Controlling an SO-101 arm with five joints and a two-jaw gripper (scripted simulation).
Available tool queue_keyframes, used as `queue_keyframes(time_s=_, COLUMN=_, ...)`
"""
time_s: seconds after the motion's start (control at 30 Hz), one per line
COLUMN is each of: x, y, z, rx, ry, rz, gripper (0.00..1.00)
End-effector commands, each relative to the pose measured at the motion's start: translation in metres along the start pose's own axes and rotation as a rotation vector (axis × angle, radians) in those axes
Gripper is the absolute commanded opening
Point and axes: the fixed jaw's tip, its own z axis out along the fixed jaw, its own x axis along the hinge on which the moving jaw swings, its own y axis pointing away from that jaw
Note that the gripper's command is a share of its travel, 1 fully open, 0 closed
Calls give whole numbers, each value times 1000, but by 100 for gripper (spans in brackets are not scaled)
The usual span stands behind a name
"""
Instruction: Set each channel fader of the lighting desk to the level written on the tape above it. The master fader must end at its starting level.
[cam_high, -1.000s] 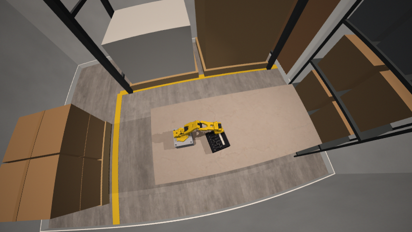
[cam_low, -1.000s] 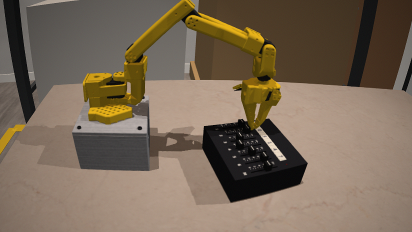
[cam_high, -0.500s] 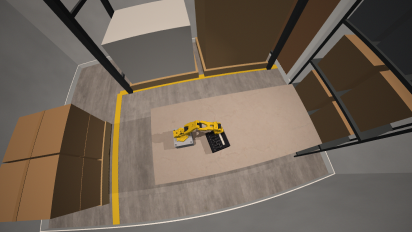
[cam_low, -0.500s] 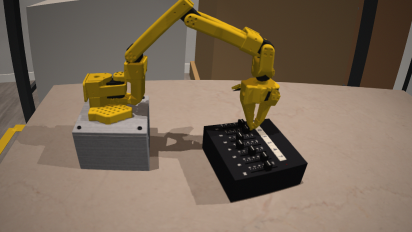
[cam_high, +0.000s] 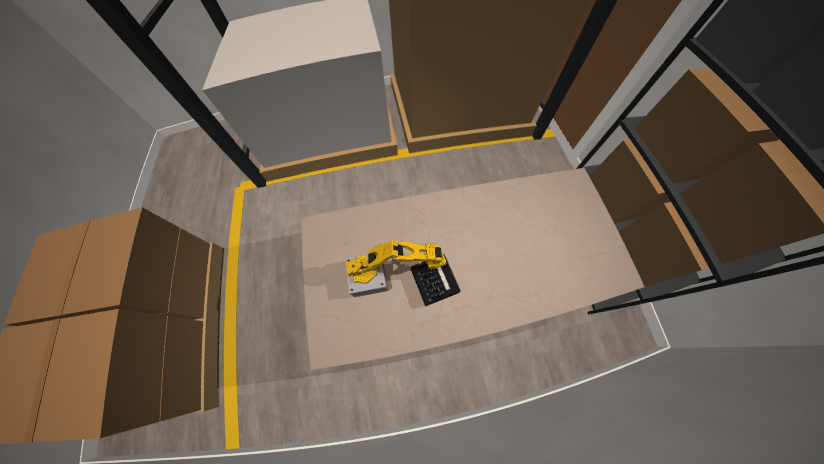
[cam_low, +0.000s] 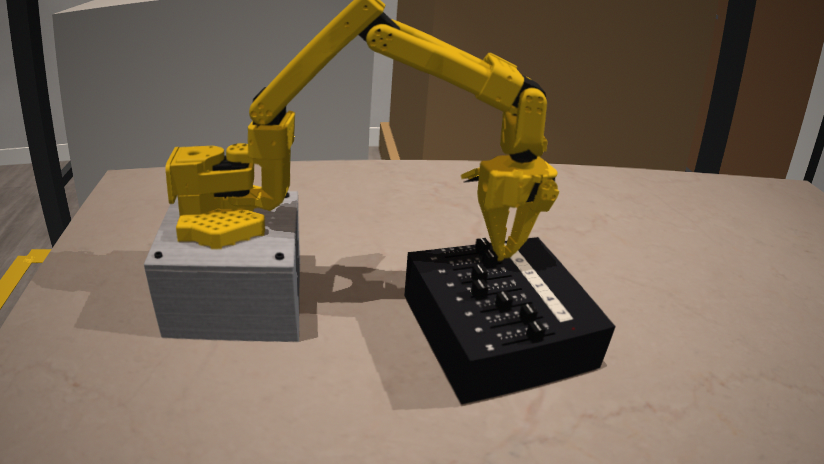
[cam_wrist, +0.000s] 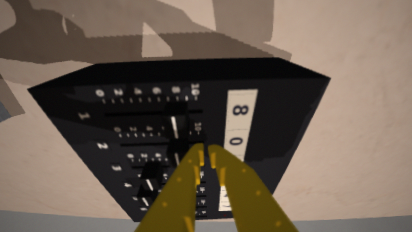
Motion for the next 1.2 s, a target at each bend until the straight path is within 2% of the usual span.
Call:
queue_keyframes(time_s=0.0, x=6, y=8, z=4, rx=-26, ry=-4, rz=22, gripper=0)
queue_keyframes(time_s=1.17, x=8, y=14, z=6, rx=-27, ry=-4, rz=22, gripper=0)
